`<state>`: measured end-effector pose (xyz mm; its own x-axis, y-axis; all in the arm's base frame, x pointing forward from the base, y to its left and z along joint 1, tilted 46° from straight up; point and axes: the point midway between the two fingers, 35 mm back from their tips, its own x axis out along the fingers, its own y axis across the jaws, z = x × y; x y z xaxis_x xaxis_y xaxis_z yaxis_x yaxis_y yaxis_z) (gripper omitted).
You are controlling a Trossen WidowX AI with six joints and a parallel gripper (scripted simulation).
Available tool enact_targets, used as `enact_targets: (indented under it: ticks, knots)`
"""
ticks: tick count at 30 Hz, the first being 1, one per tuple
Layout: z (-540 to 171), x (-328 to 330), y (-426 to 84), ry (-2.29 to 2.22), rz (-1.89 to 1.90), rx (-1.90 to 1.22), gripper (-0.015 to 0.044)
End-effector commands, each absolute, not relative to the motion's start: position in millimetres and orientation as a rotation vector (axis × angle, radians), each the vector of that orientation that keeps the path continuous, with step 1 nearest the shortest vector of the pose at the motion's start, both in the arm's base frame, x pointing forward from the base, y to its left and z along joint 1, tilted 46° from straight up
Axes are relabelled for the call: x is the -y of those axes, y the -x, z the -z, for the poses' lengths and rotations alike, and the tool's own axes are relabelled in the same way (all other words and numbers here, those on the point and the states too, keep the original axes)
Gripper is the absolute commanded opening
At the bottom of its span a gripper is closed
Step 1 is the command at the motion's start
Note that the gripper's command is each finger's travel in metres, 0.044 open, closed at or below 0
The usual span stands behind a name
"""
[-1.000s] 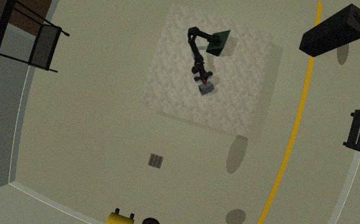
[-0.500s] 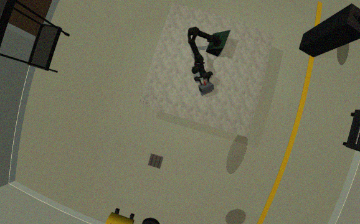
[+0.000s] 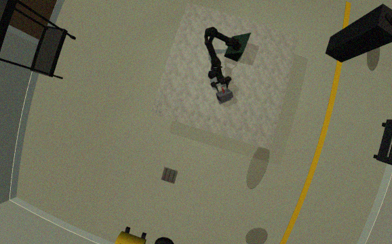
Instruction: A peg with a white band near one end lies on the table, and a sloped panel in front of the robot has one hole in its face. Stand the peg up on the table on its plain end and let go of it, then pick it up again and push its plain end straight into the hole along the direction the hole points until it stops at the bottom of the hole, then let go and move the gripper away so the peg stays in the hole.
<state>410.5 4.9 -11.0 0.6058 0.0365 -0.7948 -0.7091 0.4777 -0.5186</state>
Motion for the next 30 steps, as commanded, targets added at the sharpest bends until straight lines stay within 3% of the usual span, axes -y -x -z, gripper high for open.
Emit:
enact_targets:
  ticks: [1,30]
  knots:
    - [5,-5,-408,0.978,-0.522,-0.802,0.0440]
    - [-23,-3,-390,0.978,-0.522,-0.801,0.0440]
